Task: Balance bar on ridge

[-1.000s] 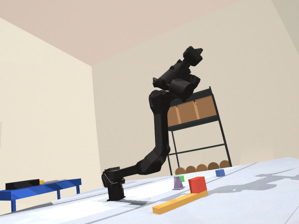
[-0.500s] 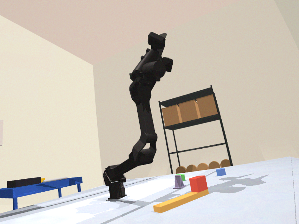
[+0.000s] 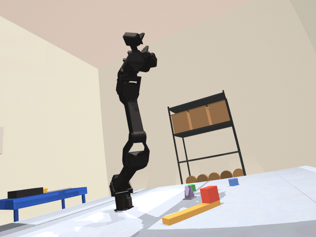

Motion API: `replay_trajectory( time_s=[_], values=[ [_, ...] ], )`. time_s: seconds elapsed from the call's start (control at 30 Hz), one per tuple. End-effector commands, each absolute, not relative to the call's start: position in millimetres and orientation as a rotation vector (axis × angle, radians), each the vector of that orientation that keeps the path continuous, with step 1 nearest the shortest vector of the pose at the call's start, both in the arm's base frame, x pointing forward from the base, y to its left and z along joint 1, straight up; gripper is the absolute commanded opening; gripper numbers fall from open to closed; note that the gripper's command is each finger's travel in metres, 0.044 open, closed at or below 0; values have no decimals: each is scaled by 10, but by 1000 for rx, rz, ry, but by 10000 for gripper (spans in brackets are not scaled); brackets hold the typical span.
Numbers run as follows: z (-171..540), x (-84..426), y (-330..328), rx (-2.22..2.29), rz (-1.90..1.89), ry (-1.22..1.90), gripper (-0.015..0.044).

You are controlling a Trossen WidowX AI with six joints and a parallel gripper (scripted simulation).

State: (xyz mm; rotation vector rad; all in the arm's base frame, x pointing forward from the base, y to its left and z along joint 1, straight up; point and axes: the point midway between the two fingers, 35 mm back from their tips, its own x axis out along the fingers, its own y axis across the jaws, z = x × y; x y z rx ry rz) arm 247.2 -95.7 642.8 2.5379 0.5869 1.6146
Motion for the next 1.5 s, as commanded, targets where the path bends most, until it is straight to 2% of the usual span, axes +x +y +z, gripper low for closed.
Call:
replay_trajectory(
  time_s=[0.0, 0.83, 1.47],
  values=[
    [6519, 2224, -926, 2475, 1650, 566, 315],
    [6811, 920, -315, 2022, 1647, 396, 315],
    [6671, 515, 558, 1717, 1468, 339, 315]
  ],
)
